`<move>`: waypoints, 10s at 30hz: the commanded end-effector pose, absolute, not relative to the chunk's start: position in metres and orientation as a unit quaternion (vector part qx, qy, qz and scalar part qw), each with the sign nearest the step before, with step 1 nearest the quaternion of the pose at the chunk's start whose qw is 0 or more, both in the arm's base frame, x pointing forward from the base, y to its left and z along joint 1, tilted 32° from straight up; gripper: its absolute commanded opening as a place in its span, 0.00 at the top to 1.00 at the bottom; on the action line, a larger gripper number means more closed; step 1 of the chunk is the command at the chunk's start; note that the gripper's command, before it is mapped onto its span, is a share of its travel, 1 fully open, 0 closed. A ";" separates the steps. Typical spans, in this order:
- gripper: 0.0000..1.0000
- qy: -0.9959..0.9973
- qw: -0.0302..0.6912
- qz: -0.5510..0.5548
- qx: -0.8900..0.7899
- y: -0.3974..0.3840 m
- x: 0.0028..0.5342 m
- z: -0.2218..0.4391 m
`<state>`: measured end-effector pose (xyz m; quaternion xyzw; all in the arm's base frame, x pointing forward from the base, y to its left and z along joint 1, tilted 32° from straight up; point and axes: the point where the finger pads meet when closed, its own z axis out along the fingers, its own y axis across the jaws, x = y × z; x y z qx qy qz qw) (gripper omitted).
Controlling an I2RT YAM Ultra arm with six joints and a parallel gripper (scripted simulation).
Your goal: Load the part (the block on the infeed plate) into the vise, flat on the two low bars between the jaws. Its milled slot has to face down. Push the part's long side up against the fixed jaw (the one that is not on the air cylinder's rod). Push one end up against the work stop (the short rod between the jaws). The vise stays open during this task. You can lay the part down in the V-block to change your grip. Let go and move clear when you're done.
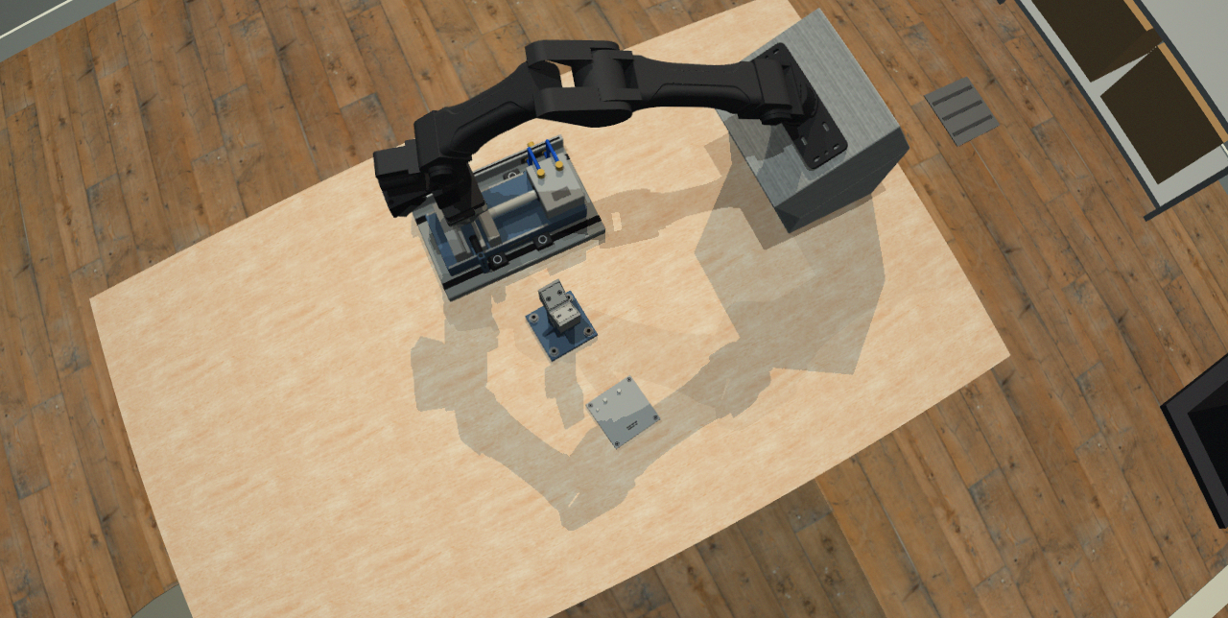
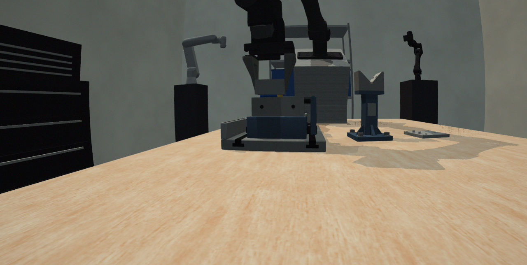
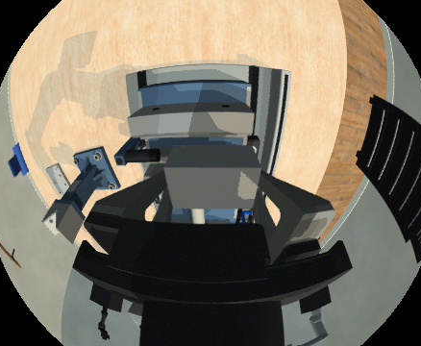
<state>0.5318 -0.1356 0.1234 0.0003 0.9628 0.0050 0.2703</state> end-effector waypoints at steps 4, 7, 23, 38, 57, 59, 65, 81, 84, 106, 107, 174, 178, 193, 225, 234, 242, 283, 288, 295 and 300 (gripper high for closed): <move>1.00 0.955 0.295 -0.003 0.002 -0.139 0.539 0.142; 1.00 0.956 0.292 -0.002 0.002 -0.138 0.539 0.138; 1.00 0.955 0.296 -0.004 0.001 -0.137 0.537 0.146; 1.00 0.955 0.296 -0.004 0.001 -0.137 0.537 0.146; 1.00 0.955 0.297 -0.004 0.001 -0.137 0.537 0.146; 1.00 0.955 0.296 -0.004 0.001 -0.138 0.538 0.146; 1.00 0.955 0.296 -0.003 0.001 -0.138 0.539 0.144; 1.00 0.954 0.301 -0.005 0.002 -0.140 0.543 0.143; 1.00 0.955 0.296 -0.004 0.002 -0.140 0.543 0.138; 1.00 0.955 0.297 -0.003 0.001 -0.138 0.548 0.132; 1.00 0.954 0.299 -0.004 0.000 -0.138 0.548 0.134; 1.00 0.959 0.285 0.000 0.003 -0.138 0.548 0.120; 1.00 0.959 0.285 0.000 0.003 -0.138 0.548 0.120; 1.00 0.959 0.285 0.000 0.003 -0.138 0.548 0.120; 1.00 0.957 0.289 -0.001 0.002 -0.138 0.547 0.128; 1.00 0.958 0.285 0.000 0.002 -0.138 0.548 0.123; 1.00 0.957 0.289 -0.001 0.002 -0.138 0.548 0.128; 1.00 0.958 0.285 0.000 0.002 -0.139 0.549 0.124; 1.00 0.958 0.285 0.000 0.002 -0.139 0.549 0.124; 1.00 0.958 0.285 0.000 0.002 -0.139 0.549 0.124; 1.00 0.958 0.285 0.000 0.002 -0.139 0.549 0.124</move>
